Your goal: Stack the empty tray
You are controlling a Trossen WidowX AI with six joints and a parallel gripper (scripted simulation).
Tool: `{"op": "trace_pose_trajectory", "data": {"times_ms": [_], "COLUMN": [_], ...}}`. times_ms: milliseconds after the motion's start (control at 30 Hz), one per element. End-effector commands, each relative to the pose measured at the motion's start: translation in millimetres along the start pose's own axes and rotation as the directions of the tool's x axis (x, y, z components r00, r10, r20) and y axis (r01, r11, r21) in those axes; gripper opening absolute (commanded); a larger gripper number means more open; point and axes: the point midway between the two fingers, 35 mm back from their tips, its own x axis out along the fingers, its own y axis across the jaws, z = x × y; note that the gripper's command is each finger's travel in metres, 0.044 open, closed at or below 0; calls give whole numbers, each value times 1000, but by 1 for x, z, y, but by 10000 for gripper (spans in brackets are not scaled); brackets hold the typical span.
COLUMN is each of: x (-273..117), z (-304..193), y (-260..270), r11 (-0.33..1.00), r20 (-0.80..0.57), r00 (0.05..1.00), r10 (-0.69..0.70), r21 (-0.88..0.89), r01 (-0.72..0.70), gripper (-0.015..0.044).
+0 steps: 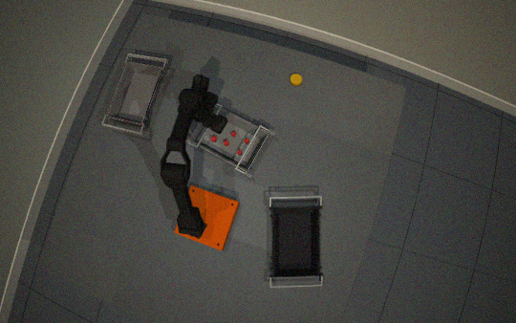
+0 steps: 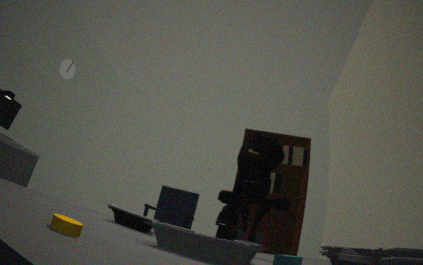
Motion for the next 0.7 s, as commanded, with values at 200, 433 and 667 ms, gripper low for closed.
{"op": "trace_pose_trajectory", "data": {"times_ms": [200,433,667], "x": [0,0,0], "z": [0,0,0], "y": [0,0,0], "r11": [1000,1000,1000], "r20": [0,0,0], "r00": [1000,1000,1000], "r10": [0,0,0], "r21": [0,0,0], "r01": [0,0,0], "gripper": [81,0,0]}}
